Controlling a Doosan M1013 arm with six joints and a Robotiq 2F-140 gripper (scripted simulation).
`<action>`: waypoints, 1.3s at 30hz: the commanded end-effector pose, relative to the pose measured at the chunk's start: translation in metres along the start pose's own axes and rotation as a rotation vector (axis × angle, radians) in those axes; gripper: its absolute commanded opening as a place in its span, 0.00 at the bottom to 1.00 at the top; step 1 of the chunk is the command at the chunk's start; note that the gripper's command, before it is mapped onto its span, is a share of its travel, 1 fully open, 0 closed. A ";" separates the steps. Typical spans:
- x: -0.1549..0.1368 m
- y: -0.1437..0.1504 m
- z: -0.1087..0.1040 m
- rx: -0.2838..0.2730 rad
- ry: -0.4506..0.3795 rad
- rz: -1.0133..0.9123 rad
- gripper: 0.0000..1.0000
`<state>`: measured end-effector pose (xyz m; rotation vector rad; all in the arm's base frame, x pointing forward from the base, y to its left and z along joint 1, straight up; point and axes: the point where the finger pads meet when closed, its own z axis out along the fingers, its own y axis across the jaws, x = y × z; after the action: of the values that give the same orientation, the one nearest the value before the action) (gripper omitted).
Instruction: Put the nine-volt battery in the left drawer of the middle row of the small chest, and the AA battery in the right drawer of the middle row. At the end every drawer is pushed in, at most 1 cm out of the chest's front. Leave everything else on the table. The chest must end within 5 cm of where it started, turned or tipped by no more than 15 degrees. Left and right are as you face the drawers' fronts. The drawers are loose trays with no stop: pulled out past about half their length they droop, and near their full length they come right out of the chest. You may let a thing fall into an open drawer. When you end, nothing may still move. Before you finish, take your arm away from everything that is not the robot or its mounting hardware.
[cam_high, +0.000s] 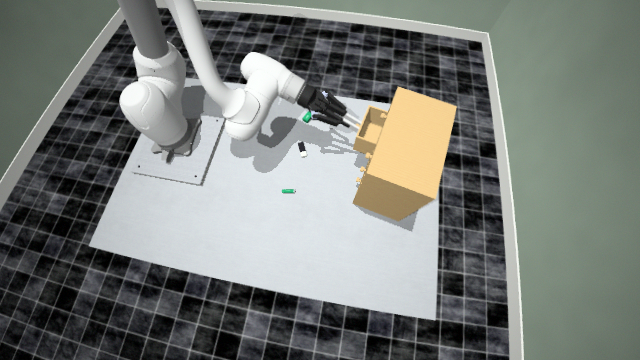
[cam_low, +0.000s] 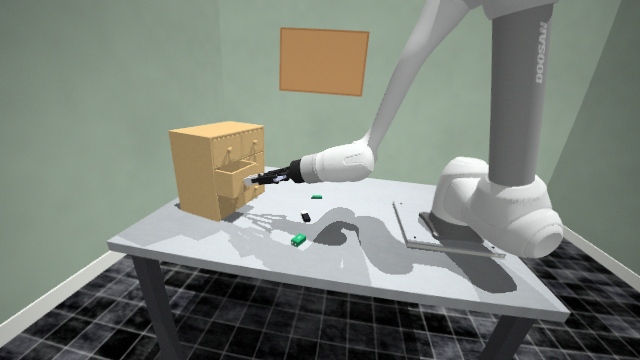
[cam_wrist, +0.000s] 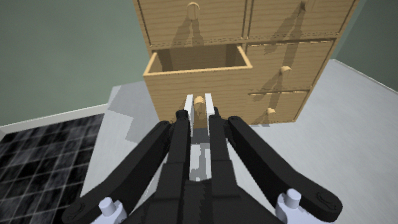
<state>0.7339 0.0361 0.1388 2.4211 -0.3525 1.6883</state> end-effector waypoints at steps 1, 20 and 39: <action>0.000 0.000 0.000 0.000 0.000 0.000 0.13; -0.005 0.000 -0.015 0.000 0.000 0.000 0.20; -0.017 0.000 -0.054 0.000 0.000 0.000 0.20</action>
<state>0.6809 0.0520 0.1412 2.4211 -0.3525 1.6886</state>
